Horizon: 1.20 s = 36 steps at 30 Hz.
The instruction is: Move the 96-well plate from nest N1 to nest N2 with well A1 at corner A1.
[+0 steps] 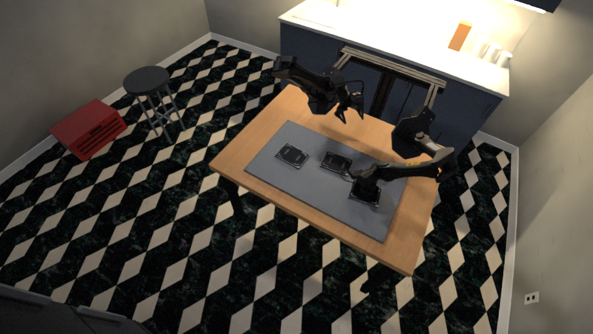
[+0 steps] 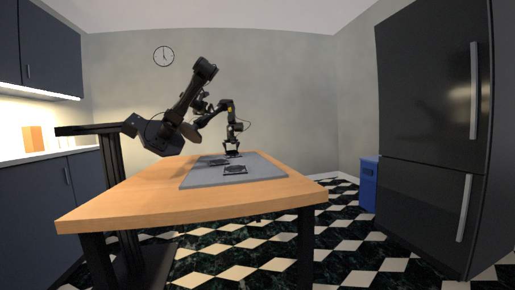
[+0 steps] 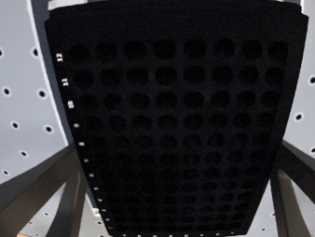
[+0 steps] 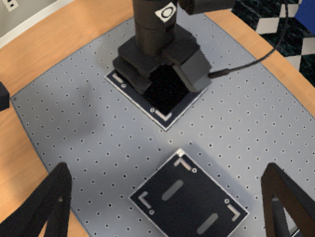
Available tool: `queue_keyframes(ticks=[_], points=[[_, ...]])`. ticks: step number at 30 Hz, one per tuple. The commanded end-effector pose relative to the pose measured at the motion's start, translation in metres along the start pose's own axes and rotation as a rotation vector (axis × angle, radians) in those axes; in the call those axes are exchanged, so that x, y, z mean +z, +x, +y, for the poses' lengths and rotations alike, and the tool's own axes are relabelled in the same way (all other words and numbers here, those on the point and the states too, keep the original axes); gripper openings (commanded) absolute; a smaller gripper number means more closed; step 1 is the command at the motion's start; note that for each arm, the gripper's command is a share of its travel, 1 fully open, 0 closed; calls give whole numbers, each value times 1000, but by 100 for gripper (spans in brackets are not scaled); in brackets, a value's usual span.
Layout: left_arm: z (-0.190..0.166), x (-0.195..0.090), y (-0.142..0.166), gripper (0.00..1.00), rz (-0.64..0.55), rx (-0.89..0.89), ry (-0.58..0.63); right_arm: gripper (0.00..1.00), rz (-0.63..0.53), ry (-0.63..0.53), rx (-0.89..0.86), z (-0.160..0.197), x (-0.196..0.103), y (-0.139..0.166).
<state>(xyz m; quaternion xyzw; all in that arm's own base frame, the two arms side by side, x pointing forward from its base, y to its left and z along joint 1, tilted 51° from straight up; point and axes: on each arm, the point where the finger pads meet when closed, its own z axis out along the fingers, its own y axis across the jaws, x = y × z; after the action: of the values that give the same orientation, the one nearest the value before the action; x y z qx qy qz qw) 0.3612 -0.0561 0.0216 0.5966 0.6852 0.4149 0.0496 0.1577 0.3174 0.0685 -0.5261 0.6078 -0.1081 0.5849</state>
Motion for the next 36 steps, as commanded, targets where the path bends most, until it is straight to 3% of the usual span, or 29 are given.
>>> queue_keyframes(ticks=[1, 22, 36], points=[[-8, -1, -4, 80, -16, 28, 11, 100, -3, -10, -18, 4, -2, 2], [12, -2, -4, 80, -18, -21, -26, 100, -3, -10, -18, 4, -2, 2], [-2, 32, -1, 80, -6, 3, 4, 100, -3, -10, -18, 4, -2, 2]])
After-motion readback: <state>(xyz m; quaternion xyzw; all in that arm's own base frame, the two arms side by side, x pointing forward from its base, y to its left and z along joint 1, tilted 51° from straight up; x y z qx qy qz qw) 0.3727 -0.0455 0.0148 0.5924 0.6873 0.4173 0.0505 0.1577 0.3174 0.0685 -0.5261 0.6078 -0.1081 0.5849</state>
